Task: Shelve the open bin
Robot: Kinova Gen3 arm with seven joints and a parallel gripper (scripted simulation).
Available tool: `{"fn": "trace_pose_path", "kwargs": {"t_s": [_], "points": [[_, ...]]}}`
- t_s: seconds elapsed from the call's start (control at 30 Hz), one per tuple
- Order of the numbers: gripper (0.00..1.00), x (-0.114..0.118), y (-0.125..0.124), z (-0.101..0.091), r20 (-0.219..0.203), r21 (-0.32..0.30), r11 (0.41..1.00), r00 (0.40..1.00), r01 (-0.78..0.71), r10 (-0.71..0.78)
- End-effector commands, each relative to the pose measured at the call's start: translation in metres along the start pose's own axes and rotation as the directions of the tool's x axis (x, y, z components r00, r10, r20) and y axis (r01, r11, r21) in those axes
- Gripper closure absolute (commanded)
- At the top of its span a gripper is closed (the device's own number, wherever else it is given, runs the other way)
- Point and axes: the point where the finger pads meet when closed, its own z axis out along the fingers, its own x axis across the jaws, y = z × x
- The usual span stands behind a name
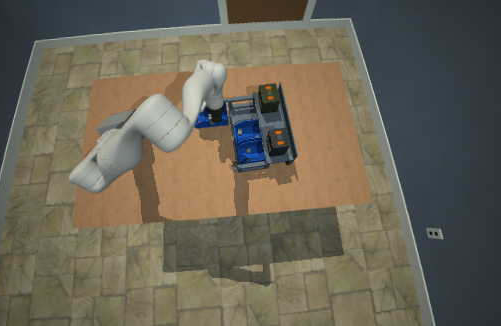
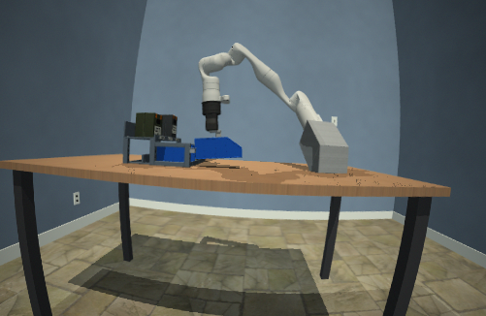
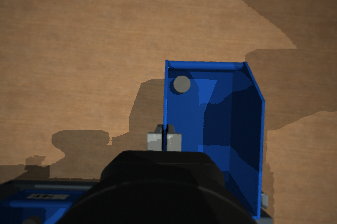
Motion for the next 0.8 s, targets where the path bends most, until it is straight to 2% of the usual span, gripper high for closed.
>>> {"fn": "trace_pose_path", "kwargs": {"t_s": [0.0, 0.37, 0.77], "points": [[1.00, 0.0007, 0.0034, -0.0002, -0.004, 0.019, 1.000, 1.000, -0.007, 0.007], [1.00, 0.0007, 0.0055, -0.0038, -0.004, 0.098, 0.995, 1.000, -0.007, 0.007], [1.00, 0.0007, 0.0059, -0.0046, -0.004, 0.114, 0.993, 1.000, -0.007, 0.007]]}}
